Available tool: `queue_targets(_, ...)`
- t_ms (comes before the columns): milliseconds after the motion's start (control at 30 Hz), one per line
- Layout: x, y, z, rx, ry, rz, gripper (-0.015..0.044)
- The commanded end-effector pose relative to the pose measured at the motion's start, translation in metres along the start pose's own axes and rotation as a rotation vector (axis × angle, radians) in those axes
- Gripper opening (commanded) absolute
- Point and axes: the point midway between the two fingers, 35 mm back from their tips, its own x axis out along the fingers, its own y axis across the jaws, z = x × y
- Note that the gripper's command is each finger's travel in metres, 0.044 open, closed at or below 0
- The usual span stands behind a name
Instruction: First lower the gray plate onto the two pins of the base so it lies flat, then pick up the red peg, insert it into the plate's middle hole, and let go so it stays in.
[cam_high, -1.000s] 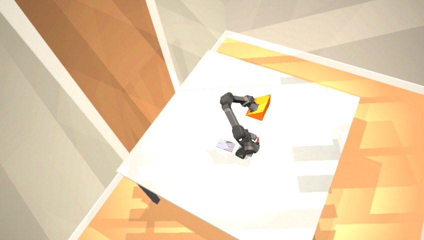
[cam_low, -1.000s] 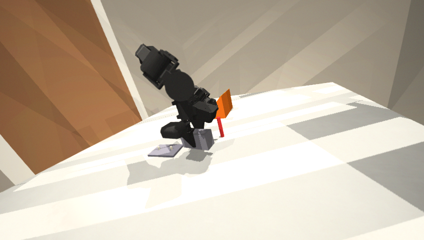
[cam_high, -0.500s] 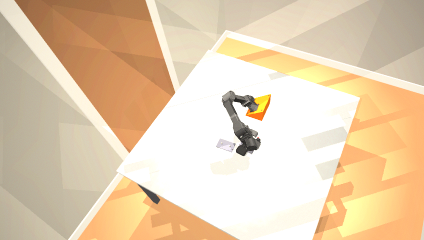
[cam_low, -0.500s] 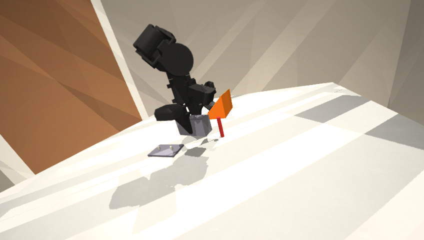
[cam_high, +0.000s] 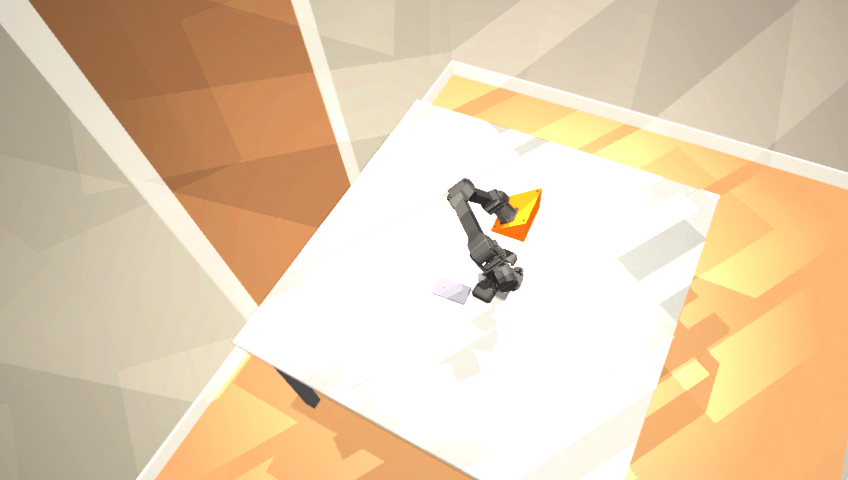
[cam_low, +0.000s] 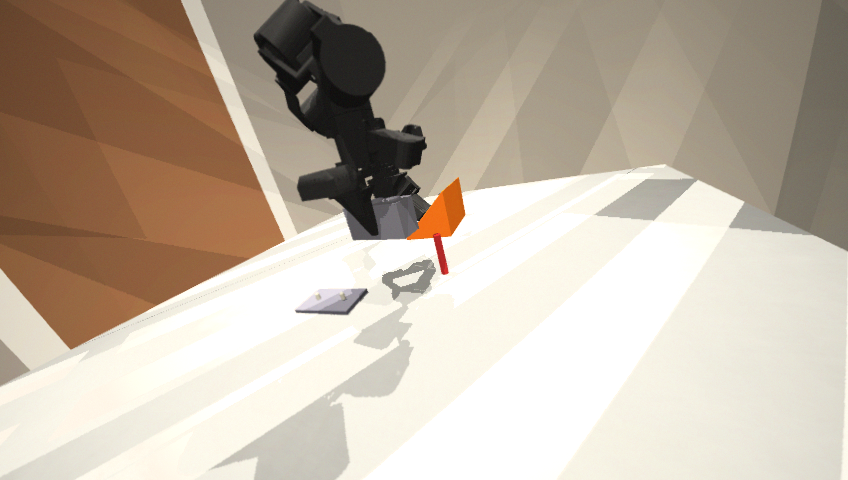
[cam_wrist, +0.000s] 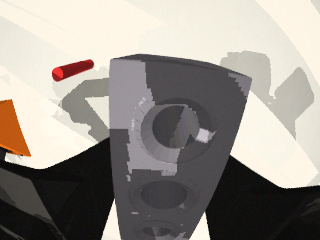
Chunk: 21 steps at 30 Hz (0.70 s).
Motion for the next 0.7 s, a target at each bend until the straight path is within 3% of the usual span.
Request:
queue_targets(0,-0.009,0.002,0.001,0.003,-0.004,0.001,0.0000)
queue_targets(667,0.017,-0.018,-0.052,-0.053,-0.017,0.000,0.0000)
